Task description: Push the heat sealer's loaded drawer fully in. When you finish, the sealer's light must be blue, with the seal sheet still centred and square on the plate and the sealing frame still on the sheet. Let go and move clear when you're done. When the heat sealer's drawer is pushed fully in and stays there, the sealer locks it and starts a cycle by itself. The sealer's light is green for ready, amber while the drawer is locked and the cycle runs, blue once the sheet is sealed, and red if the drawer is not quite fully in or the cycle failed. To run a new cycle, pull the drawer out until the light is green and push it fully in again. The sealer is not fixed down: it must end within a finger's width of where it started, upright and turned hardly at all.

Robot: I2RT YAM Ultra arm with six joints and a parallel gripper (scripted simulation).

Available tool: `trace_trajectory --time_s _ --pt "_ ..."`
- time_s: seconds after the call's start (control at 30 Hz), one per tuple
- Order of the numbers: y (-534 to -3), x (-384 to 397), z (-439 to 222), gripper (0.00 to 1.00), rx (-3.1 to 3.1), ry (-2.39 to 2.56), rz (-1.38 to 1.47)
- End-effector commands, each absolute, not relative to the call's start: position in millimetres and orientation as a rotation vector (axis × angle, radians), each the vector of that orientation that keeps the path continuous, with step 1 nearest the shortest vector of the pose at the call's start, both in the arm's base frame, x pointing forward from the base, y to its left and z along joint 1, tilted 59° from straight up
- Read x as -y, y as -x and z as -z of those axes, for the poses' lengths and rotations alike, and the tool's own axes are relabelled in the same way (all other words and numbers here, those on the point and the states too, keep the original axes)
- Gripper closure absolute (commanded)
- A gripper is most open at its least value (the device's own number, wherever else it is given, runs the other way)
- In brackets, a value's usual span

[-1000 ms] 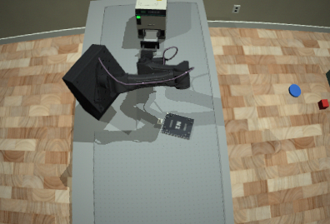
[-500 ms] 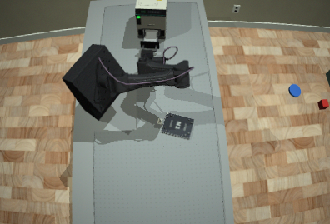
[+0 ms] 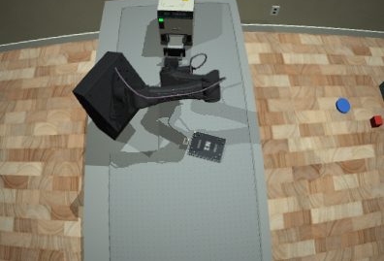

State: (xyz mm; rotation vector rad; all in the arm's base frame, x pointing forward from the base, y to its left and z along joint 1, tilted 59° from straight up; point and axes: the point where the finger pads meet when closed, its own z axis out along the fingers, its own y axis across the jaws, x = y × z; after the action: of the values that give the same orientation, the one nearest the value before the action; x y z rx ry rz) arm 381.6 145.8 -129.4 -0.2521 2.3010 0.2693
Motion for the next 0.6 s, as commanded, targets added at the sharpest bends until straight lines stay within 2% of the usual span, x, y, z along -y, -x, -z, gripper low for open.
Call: trace_trajectory --time_s 0.0,0.57 --pt "-379.1 -161.9 134.5 0.7 -2.306 0.307 -0.303" --pt "-385.8 -164.9 141.2 0.7 -2.306 0.306 -0.303"
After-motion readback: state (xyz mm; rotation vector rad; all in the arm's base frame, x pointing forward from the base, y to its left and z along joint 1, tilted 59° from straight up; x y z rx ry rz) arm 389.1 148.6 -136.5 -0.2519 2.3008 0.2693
